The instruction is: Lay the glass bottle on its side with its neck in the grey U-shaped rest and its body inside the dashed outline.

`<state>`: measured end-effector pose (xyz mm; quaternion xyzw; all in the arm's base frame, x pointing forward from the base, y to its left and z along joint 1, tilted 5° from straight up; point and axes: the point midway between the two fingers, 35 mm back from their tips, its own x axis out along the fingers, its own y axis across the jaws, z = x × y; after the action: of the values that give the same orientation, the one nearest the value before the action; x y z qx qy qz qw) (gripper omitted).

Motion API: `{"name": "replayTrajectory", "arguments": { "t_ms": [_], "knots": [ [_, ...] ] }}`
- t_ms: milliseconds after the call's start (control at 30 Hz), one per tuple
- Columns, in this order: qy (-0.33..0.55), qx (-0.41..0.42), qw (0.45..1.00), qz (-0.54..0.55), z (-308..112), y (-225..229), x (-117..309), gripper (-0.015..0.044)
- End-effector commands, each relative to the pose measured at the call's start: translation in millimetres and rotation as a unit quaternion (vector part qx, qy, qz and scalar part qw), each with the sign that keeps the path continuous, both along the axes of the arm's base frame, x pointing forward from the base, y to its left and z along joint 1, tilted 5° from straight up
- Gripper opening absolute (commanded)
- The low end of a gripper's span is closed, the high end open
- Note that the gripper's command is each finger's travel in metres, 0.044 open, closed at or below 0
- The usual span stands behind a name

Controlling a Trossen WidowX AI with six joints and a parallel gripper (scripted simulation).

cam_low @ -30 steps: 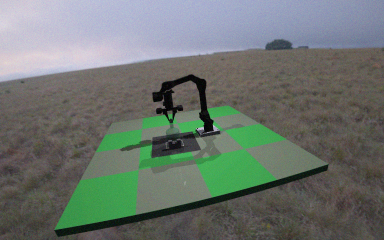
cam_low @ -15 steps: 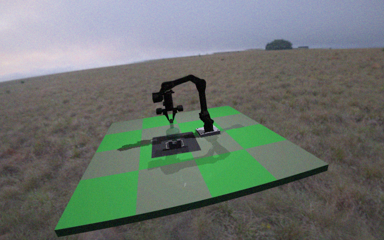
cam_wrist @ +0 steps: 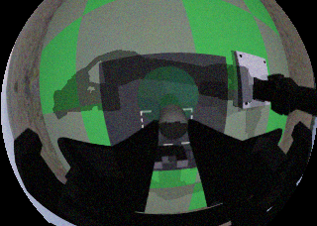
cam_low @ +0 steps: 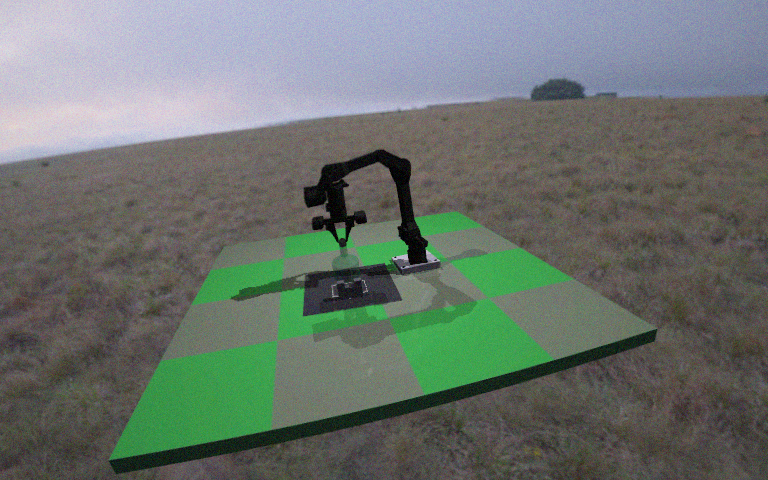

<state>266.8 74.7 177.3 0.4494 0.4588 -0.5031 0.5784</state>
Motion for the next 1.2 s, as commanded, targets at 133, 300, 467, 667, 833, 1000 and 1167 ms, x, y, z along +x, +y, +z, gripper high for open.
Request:
{"name": "replayTrajectory", "arguments": {
  "t_ms": [133,300,467,667,833,1000,1167],
  "knots": [
    [0.000,0.001,1.000,0.000,0.8,11.8,-1.5,0.0105],
    [0.000,-0.005,1.000,-0.002,0.7,15.1,-1.9,0.0105],
    [0.000,-0.011,1.000,-0.005,0.6,18.4,-2.3,0.0105],
    [-0.001,-0.019,1.000,-0.009,0.3,22.8,-2.8,0.0105],
    [-0.001,-0.025,1.000,-0.012,0.0,26.5,-3.2,0.0105],
    [-0.002,-0.032,0.999,-0.014,-0.4,30.1,-3.6,0.0105],
    [-0.003,-0.038,0.999,-0.017,-0.8,33.8,-4.1,0.0105]
  ]
}}
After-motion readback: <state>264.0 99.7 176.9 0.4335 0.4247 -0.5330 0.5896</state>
